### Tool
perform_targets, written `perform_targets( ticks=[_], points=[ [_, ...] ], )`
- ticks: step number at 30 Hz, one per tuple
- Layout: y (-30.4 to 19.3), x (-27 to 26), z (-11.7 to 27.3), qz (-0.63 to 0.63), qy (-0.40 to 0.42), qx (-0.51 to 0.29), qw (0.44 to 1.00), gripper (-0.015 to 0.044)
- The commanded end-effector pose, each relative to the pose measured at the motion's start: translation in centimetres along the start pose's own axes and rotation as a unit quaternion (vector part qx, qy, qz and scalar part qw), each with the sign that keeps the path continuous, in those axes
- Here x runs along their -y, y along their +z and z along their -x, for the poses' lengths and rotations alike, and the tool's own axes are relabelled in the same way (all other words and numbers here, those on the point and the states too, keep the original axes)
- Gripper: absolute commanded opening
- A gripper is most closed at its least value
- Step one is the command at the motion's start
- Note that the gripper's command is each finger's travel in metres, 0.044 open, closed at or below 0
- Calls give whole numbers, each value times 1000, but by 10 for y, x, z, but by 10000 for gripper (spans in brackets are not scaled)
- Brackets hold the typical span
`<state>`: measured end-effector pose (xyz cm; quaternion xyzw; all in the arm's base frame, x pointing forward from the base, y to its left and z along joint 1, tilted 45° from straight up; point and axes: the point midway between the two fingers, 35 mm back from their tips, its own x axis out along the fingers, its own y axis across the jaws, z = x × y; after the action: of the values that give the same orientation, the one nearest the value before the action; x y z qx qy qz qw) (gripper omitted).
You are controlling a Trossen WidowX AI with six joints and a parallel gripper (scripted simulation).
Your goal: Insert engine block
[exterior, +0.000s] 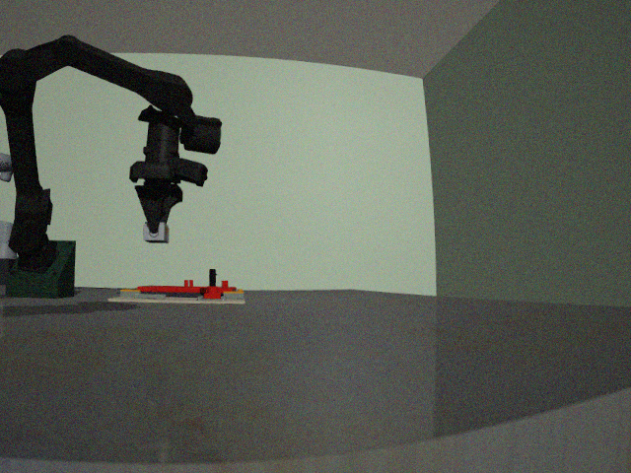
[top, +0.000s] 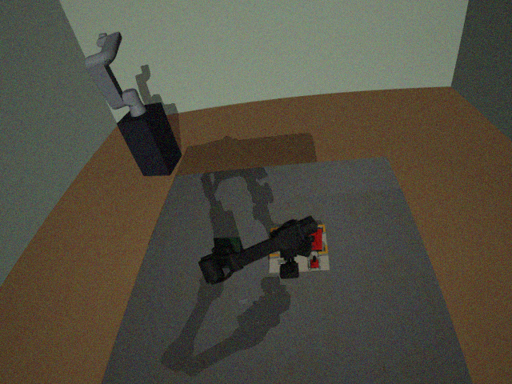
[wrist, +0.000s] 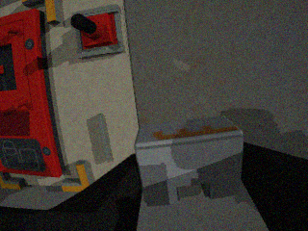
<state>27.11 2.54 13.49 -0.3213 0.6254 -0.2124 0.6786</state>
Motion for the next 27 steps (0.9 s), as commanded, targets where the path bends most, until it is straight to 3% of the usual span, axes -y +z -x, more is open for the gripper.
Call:
perform_targets(
  ticks=[1, 18, 27],
  points=[
    [0, 0, 14, 0, -1, -2, 1000, 0],
    [-2, 0, 6, 1, -2, 18, 1000, 0],
    [-9, 0, 4, 4, 1, 131, 991, 0]
  ],
)
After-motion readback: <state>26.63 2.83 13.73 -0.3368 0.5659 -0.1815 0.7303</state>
